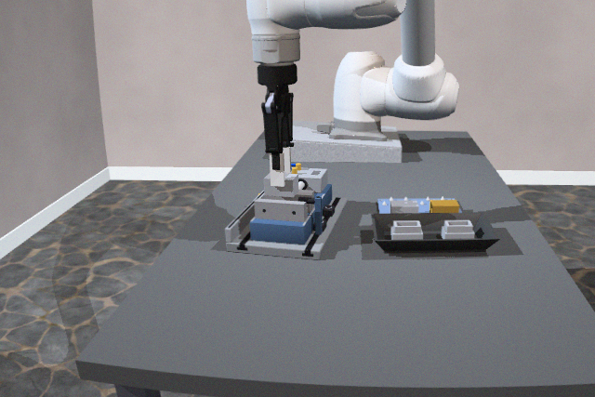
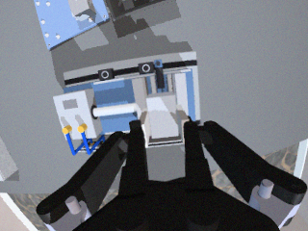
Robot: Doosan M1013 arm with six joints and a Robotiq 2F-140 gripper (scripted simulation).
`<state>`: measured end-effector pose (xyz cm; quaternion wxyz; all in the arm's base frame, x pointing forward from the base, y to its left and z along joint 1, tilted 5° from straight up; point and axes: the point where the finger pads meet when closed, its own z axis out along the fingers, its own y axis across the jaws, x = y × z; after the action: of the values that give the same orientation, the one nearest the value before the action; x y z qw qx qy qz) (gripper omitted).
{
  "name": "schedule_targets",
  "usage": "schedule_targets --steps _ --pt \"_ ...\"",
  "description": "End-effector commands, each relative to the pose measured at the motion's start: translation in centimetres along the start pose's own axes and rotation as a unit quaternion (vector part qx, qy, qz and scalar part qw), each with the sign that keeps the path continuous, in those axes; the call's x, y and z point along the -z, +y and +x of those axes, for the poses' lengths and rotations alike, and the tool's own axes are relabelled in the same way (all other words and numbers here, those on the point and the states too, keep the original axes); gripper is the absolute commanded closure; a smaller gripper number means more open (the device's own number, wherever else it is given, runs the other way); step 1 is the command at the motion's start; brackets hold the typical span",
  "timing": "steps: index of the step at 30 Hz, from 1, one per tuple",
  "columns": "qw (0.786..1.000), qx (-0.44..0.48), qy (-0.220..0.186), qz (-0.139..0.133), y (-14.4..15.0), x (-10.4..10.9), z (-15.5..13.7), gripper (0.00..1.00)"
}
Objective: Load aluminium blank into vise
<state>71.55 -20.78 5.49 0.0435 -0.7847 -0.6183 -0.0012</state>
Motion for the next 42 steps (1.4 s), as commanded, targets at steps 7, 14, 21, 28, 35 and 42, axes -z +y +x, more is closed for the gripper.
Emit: schedule_targets --steps 7,14,21,28,35,42 --pt "1.000 0.000 0.000 0.000 0.0 -0.2 0.0 1.00" --pt "1.000 0.000 0.000 0.000 0.0 -0.3 0.0 1.00" --pt "1.000 0.000 0.000 0.000 0.0 -0.6 0.0 1.00" --pt "1.000 0.000 0.000 0.000 0.0 -0.9 0.0 1.00" --pt "1.000 0.000 0.000 0.000 0.0 -1.1 0.0 1.00" --pt "1.000 0.000 0.000 0.000 0.0 -1.3 0.0 1.00"
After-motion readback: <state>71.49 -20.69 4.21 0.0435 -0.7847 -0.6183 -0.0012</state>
